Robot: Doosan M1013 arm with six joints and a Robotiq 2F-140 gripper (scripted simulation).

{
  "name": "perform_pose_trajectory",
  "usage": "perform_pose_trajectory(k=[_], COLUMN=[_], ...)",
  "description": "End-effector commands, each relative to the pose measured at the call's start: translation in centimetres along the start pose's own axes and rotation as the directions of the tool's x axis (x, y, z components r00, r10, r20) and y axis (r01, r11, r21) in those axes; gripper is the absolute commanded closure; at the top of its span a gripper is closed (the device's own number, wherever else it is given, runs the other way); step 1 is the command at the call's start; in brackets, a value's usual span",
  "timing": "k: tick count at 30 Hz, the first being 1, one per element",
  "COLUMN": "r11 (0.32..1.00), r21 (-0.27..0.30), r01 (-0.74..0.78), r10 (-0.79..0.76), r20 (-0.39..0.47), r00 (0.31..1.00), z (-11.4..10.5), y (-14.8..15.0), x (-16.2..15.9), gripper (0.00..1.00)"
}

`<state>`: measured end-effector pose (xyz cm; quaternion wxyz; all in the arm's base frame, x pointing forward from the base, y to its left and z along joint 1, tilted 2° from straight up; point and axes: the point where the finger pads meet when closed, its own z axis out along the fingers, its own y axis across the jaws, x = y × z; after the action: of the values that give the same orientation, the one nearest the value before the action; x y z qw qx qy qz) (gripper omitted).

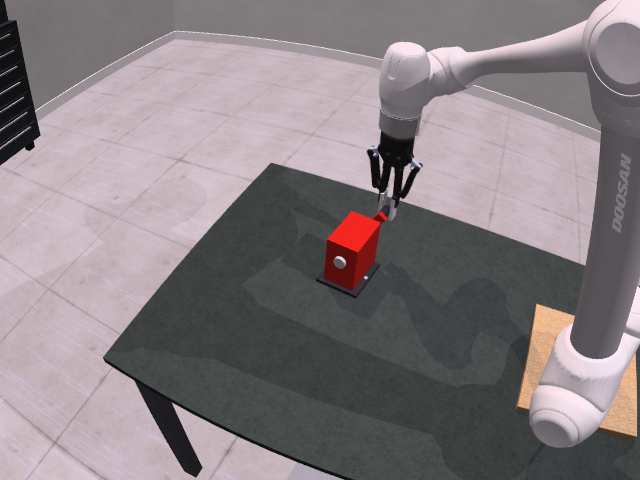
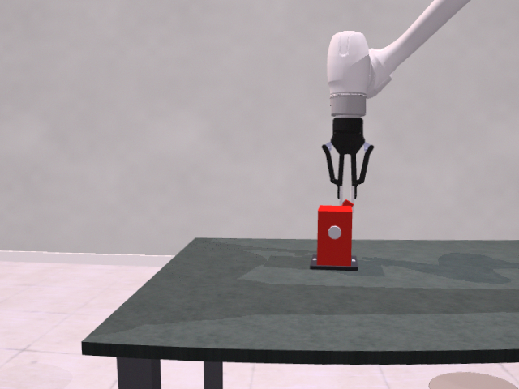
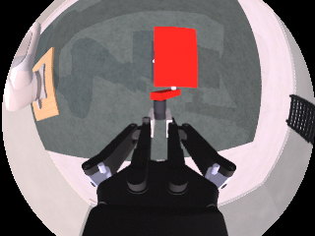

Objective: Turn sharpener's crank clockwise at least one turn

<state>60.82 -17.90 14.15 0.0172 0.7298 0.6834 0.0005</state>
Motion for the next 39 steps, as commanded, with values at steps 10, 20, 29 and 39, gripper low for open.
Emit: perform_pose_trajectory(k=[10,20,29,39], r11=[1.000,1.000,1.000,1.000], r21=[0.000,0.000,0.000,0.000], r01=[0.000,0.000,0.000,0.000], r10=[0.000,0.000,0.000,0.000], r20=[0.000,0.000,0.000,0.000], r00=[1.000,1.000,1.000,1.000], z=[-0.7,-0.8,-0.8,-0.8], y=[1.5,1.8,1.9,1.9], x=[0.0,0.0,0.0,0.0], gripper=[1.00,1.00,1.00,1.00])
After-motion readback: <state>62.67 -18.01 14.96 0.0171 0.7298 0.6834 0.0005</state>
